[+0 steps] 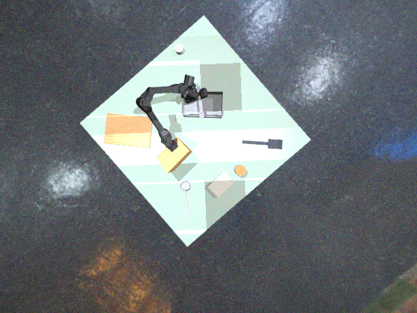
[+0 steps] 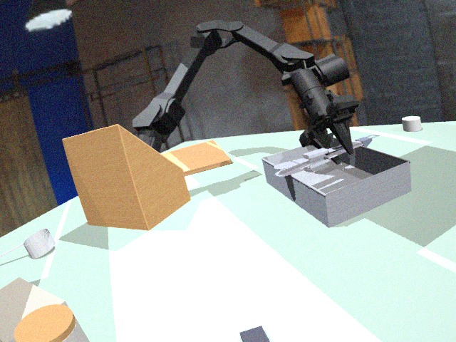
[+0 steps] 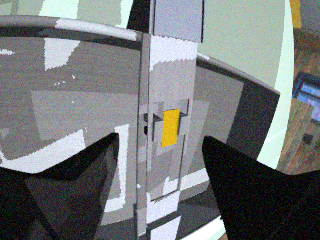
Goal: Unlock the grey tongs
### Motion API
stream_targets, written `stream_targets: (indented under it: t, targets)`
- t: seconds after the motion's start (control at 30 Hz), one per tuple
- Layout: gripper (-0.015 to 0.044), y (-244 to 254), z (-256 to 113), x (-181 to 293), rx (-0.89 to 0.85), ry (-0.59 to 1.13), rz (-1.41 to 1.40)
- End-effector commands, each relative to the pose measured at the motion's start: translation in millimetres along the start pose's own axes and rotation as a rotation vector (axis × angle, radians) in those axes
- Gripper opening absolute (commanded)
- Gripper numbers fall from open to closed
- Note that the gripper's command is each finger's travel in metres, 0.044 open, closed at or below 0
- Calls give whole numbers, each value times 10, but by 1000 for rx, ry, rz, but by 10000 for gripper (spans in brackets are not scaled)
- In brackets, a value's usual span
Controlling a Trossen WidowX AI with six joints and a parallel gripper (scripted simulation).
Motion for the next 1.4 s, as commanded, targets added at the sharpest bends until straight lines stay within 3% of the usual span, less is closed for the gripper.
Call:
stream_targets:
  t: [0.0, 0.23, 0.47, 0.7, 0.93, 1.13, 1.37]
  targets:
    - [260, 5, 98, 23, 0, 10, 6]
    - [260, 12, 171, 27, 0, 10, 6]
    - [76, 11, 121, 8, -1, 1, 0]
    - [30, 11, 121, 8, -1, 1, 0]
    - [-150, -39, 52, 11, -1, 3, 1]
    - [-150, -350, -507, 68, 2, 12, 4]
    - [-150, -362, -535, 72, 2, 12, 4]
Point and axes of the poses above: the point midway between the two fingers, 35 mm back from their tips, its own z axis out along the fingers, its own y axis across the jaws, x = y × z, the point moved 10 cm from there along -z, back along the fingers, and after that the axes turned 12 degrees about -z, right-handed, at the moved point
